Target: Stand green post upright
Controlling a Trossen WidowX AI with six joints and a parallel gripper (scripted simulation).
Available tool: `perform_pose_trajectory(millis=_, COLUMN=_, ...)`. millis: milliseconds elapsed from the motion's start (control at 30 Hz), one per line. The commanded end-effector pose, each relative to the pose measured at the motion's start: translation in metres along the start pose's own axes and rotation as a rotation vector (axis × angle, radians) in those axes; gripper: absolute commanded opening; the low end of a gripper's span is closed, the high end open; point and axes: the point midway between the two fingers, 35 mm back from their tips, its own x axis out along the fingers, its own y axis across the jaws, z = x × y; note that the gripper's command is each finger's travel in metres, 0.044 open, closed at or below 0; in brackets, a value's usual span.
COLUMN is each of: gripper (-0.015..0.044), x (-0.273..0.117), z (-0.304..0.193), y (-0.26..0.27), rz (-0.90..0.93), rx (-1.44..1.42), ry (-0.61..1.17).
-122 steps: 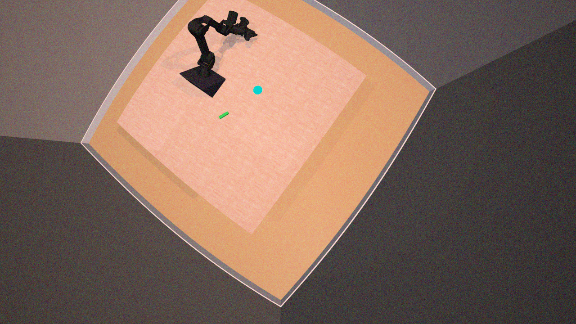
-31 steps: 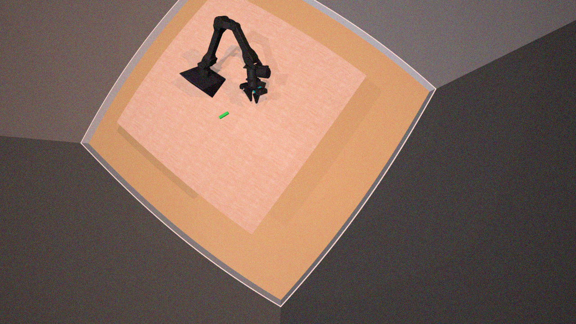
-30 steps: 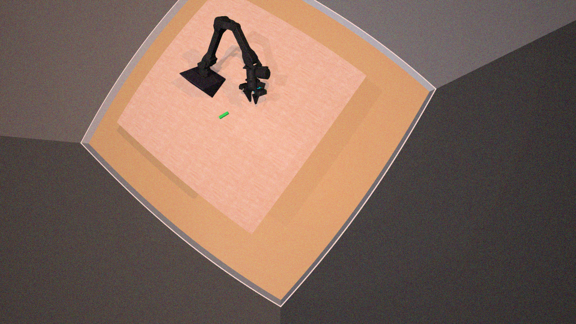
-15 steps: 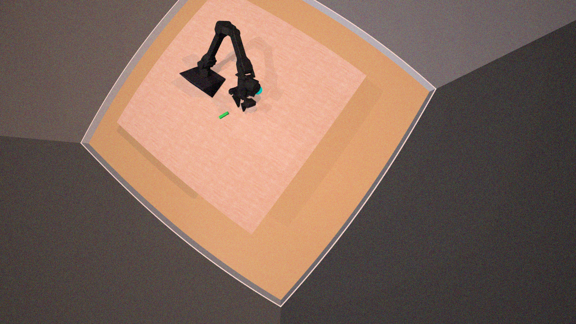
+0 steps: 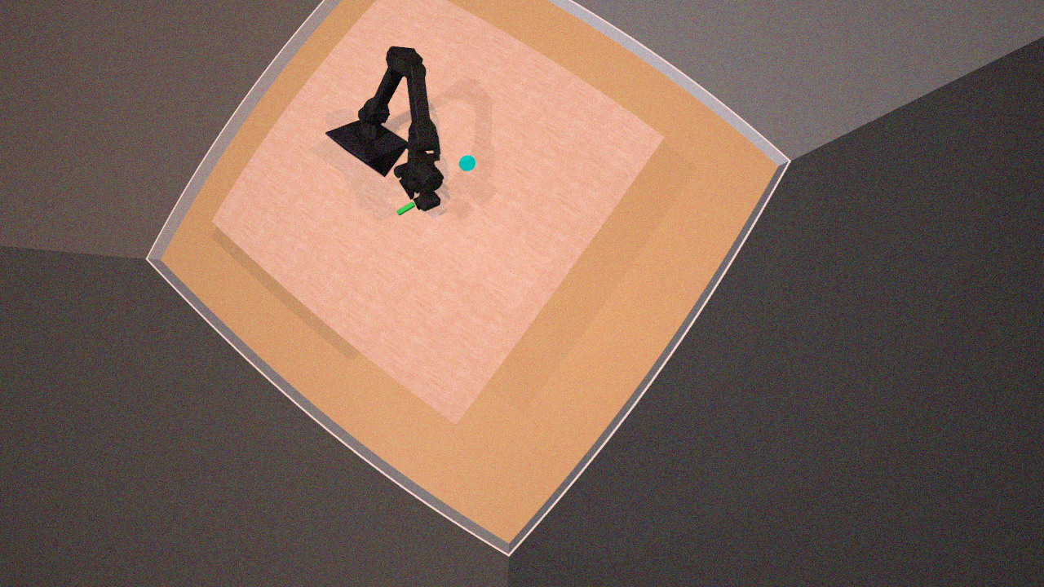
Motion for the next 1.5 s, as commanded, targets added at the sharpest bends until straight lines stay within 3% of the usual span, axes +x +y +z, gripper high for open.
perform_pose_trajectory(millis=0, gripper=0.0233, x=0.001, z=-0.009, y=0.001, rz=0.024, rx=0.004, ry=-0.034)
perform_pose_trajectory(millis=900, gripper=0.0233, x=-0.005, z=-0.068, y=0.026, rz=0.124, rx=0.098, ry=-0.469)
perform_pose_trajectory(millis=1200, gripper=0.0233, x=0.006, z=-0.047, y=0.044, rz=0.262, rx=0.113, ry=-0.49)
perform_pose_trajectory(millis=1467, gripper=0.0233, x=0.082, z=-0.005, y=0.059, rz=0.261, rx=0.113, ry=-0.491)
